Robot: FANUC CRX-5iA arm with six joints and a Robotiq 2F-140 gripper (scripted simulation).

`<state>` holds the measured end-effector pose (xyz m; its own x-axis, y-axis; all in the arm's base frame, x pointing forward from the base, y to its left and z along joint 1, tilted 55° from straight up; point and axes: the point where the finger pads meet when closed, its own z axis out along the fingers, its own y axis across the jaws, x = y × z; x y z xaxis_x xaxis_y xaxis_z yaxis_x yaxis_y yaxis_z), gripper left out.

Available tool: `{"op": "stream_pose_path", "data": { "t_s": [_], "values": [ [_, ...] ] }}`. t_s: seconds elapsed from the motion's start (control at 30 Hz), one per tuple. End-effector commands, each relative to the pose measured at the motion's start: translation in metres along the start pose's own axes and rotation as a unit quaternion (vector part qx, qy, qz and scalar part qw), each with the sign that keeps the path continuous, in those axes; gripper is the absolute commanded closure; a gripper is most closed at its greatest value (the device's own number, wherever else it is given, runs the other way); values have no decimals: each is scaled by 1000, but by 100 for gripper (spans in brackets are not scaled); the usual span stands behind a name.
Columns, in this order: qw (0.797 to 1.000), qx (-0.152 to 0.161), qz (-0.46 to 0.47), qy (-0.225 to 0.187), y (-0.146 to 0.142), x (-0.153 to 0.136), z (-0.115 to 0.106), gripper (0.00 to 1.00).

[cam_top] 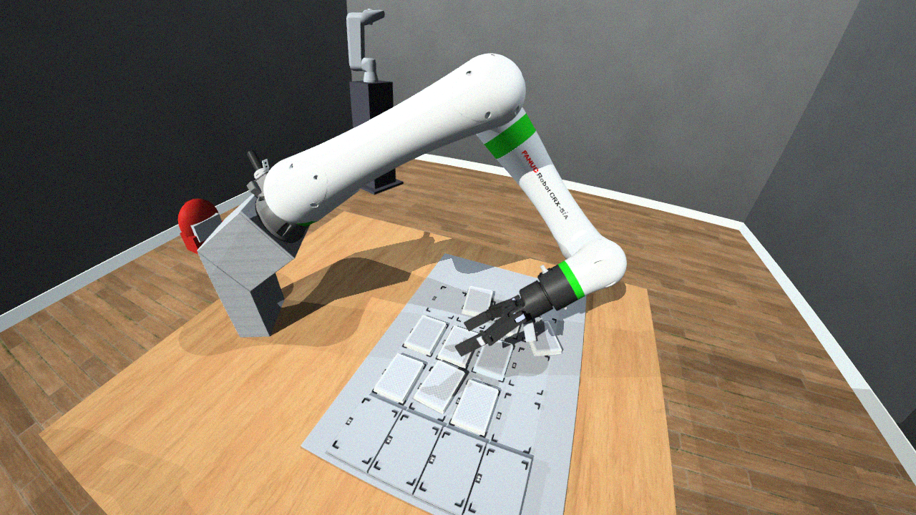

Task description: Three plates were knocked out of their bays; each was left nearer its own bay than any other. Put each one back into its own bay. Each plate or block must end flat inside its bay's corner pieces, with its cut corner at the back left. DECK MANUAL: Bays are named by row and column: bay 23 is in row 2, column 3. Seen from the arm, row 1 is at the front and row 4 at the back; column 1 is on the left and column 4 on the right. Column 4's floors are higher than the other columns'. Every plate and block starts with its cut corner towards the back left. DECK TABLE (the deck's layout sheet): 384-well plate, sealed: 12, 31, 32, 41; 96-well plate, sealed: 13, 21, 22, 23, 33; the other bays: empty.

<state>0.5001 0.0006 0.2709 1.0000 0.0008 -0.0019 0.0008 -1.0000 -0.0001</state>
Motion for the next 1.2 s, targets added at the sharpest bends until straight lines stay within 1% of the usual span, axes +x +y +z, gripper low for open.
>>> {"op": "stream_pose_path", "data": {
  "t_s": [0.0,0.53,0.57,0.7,0.8,0.87,0.97,1.03,1.1,1.17],
  "values": [
    [1000,0,0,1,1,0,-1,0],
    [1000,0,0,1,1,0,-1,0],
    [1000,10,13,6,-2,0,3,30],
    [996,49,64,23,-15,1,19,30],
    [991,78,102,35,-15,1,19,30],
    [986,98,128,42,-22,3,25,30],
    [977,126,166,53,-22,3,25,30],
    [969,145,192,59,-29,7,28,30],
    [969,145,192,59,-29,7,28,30],
    [960,164,218,65,-29,7,28,30]
  ]
}}
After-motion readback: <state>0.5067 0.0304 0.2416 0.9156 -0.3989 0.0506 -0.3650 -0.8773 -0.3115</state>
